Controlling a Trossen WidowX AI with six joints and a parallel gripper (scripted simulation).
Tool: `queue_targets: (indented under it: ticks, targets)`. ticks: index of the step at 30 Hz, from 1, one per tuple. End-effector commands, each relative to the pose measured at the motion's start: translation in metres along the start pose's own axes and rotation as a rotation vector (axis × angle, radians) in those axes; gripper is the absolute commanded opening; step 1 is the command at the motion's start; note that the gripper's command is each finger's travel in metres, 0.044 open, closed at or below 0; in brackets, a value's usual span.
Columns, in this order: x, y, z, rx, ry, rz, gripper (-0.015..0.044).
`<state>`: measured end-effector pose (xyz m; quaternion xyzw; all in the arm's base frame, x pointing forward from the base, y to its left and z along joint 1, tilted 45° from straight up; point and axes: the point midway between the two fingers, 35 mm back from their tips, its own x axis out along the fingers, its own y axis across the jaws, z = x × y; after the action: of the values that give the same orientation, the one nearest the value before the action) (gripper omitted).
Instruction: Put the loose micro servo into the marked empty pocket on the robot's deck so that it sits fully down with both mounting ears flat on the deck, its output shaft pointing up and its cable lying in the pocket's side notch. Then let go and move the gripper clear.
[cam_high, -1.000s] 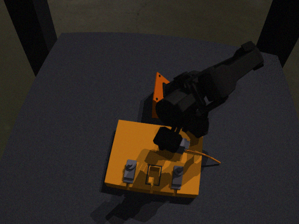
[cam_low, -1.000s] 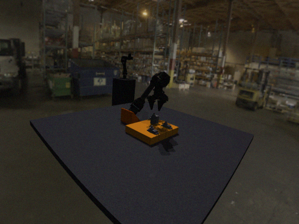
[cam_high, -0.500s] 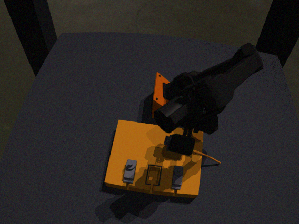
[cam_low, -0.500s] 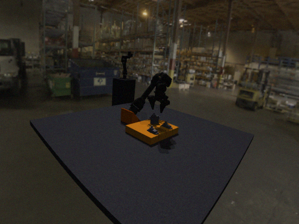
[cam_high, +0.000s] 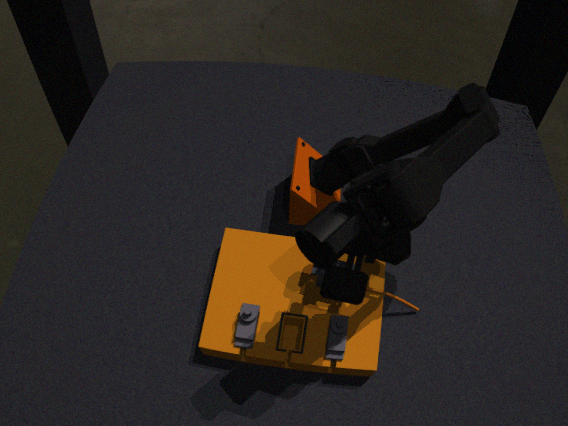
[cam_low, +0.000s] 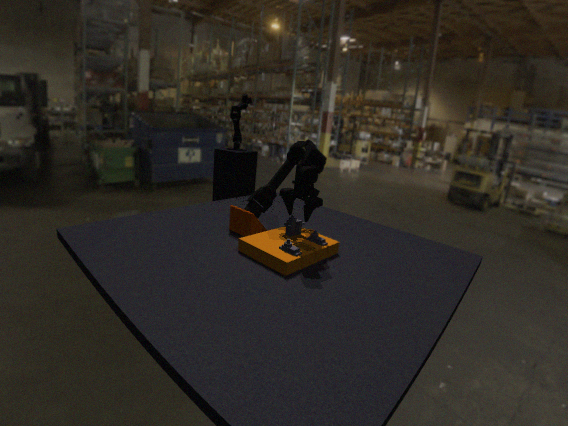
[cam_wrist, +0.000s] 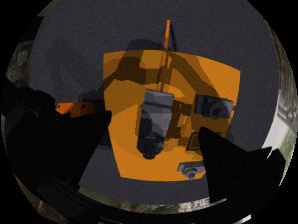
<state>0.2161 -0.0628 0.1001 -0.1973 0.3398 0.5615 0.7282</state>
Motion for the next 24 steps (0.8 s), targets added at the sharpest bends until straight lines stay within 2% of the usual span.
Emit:
queue_targets:
  ticks: [1, 9, 21, 24]
  targets:
    - [0.007, 0.001, 0.000, 0.007, -0.007, 0.003, 0.0440]
    - [0.018, 0.002, 0.001, 0.007, -0.007, 0.003, 0.0440]
    - [0.018, 0.002, 0.001, 0.007, -0.007, 0.003, 0.0125]
    - [0.018, 0.002, 0.001, 0.007, -0.007, 0.003, 0.0105]
